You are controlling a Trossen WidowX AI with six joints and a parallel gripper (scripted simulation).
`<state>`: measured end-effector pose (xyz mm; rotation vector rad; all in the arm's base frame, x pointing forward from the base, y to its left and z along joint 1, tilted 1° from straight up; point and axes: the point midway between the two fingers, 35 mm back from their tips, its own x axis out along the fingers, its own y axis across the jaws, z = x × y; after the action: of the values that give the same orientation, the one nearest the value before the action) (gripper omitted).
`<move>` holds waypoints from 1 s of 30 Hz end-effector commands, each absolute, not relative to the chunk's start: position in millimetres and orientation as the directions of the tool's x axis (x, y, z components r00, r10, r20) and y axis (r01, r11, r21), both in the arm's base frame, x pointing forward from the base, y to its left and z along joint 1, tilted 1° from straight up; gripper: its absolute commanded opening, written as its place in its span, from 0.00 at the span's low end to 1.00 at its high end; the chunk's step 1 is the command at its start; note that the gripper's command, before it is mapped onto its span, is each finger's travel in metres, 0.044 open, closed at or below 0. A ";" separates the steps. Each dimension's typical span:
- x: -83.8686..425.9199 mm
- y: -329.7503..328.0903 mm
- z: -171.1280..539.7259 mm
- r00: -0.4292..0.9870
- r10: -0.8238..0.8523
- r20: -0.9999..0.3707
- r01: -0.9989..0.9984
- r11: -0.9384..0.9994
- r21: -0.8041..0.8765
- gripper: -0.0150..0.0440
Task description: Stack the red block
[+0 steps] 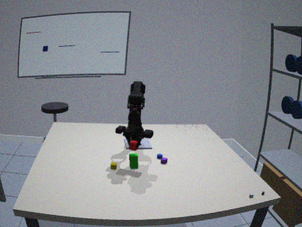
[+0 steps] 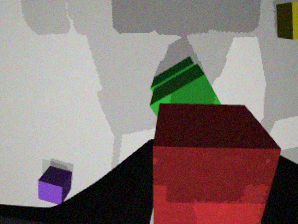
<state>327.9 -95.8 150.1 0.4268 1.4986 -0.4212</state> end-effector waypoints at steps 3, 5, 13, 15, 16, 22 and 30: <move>328.3 -94.7 139.9 0.025 0.000 -1.000 0.516 0.857 0.012 0.25; 328.6 -94.8 133.6 0.025 0.000 -1.000 0.516 0.857 0.012 0.25; 328.6 -94.6 116.0 0.025 0.000 -1.000 0.516 0.857 0.012 0.25; 328.6 -94.6 116.2 0.025 0.000 -1.000 0.516 0.857 0.012 0.25; 328.6 -94.6 116.1 0.025 0.000 -1.000 0.516 0.857 0.012 0.25; 328.7 -94.6 115.6 0.025 0.000 -1.000 0.516 0.857 0.012 0.25; 328.7 -94.6 115.3 0.025 0.000 -1.000 0.516 0.857 0.012 0.25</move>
<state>328.5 -95.2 115.8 0.4257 1.5054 -0.4199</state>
